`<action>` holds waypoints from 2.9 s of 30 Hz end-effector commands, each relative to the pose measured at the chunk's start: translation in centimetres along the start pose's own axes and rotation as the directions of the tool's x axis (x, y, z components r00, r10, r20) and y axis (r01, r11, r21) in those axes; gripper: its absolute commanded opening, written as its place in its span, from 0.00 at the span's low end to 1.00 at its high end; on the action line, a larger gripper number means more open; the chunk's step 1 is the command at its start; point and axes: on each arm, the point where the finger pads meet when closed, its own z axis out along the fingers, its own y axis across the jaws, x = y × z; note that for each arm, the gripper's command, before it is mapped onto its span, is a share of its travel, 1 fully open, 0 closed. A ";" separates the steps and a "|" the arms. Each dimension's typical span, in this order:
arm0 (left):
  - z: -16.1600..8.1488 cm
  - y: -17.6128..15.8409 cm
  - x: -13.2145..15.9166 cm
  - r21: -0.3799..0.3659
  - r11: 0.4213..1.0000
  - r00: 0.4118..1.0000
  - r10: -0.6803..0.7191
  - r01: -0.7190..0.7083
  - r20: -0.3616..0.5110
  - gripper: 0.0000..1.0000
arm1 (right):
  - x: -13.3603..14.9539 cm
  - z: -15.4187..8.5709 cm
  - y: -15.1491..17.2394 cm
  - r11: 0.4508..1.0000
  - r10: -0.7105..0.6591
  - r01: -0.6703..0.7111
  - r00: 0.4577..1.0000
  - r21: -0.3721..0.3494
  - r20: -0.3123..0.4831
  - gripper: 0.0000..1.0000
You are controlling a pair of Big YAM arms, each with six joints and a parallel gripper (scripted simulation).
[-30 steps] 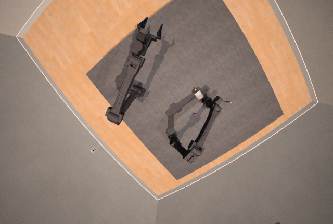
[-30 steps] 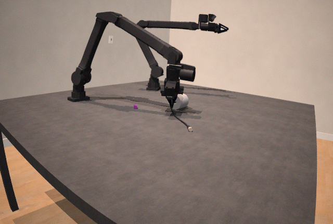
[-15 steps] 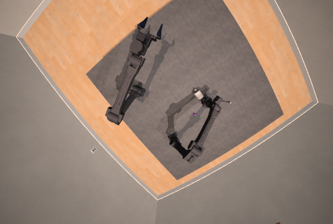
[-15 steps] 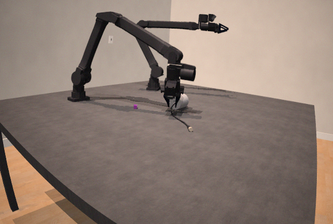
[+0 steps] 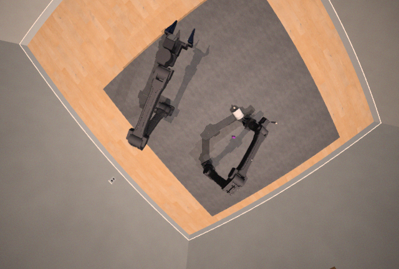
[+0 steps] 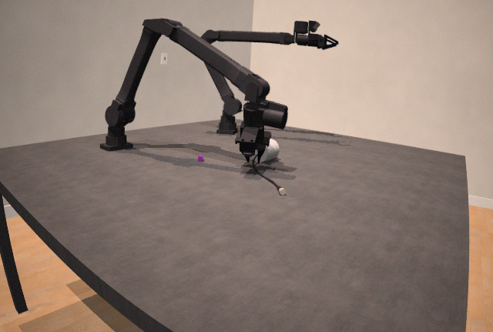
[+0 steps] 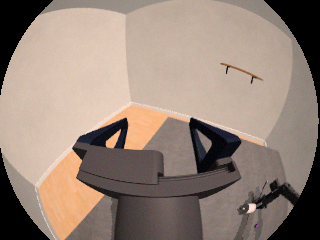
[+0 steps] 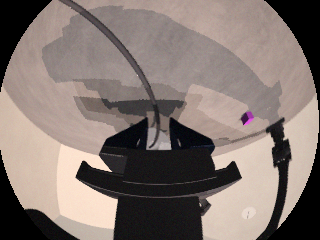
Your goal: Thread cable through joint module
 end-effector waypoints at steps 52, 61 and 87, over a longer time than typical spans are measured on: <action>0.3 0.1 -1.2 -0.003 1.000 1.000 -0.002 0.003 0.026 0.96 | 3.7 -1.3 1.5 0.999 -0.035 0.035 0.999 -0.039 -0.010 0.00; 0.3 0.1 -1.2 -0.003 1.000 1.000 -0.002 0.003 0.026 0.96 | 2.8 -1.8 1.3 0.999 -0.015 0.015 1.000 -0.045 -0.010 0.32; 0.3 0.1 -1.2 -0.003 1.000 1.000 -0.002 0.003 0.026 0.96 | -0.8 -1.8 2.0 0.996 -0.088 0.088 0.996 -0.002 -0.006 0.32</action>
